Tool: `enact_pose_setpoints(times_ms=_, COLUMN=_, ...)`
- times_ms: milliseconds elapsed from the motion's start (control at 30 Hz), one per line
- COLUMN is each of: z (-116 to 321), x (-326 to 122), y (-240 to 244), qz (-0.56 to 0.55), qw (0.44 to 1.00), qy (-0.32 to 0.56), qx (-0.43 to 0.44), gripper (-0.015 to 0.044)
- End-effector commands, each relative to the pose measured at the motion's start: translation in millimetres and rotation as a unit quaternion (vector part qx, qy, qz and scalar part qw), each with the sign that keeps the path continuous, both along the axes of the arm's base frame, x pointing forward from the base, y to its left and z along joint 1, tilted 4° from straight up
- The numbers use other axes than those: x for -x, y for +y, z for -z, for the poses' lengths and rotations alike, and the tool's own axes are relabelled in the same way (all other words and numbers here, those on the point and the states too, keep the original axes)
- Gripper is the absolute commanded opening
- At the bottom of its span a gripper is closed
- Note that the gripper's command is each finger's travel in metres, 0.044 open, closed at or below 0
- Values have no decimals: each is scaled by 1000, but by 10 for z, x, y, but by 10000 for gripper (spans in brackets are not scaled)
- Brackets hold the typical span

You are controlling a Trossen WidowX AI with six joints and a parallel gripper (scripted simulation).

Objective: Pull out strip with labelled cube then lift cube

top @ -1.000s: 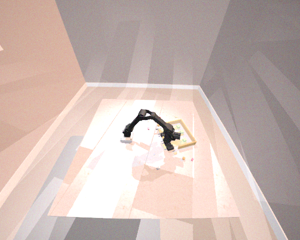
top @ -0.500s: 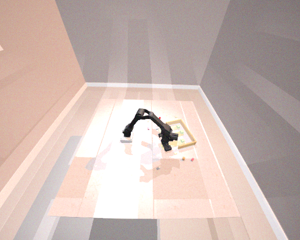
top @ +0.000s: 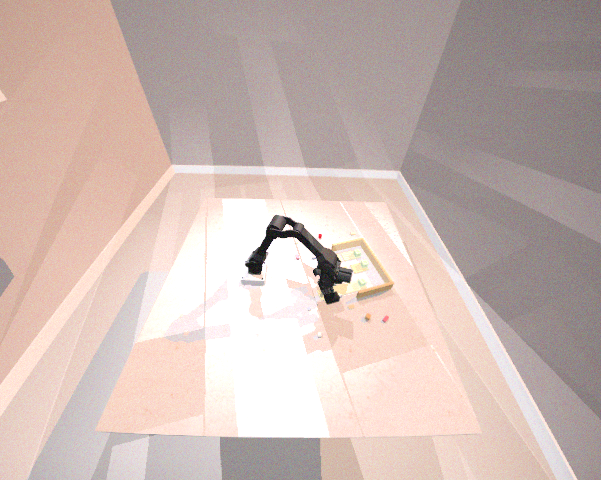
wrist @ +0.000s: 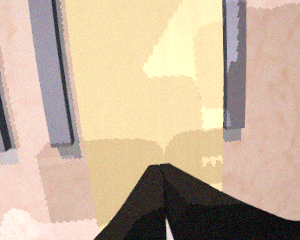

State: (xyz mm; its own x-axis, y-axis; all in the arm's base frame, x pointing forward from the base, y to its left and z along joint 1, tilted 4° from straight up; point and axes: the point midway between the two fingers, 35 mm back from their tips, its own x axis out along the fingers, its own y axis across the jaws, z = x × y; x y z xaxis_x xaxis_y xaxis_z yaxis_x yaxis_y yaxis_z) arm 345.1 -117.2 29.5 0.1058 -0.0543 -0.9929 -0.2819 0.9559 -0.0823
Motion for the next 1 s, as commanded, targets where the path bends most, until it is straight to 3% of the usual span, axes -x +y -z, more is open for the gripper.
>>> enact_pose_setpoints(times_ms=0, z=66, x=138, y=-22, qz=1, qw=1000, qy=13, qx=-2, gripper=0)
enact_pose_setpoints(times_ms=967, z=98, x=555, y=-148, qz=1, qw=1000, qy=14, qx=-2, gripper=0)
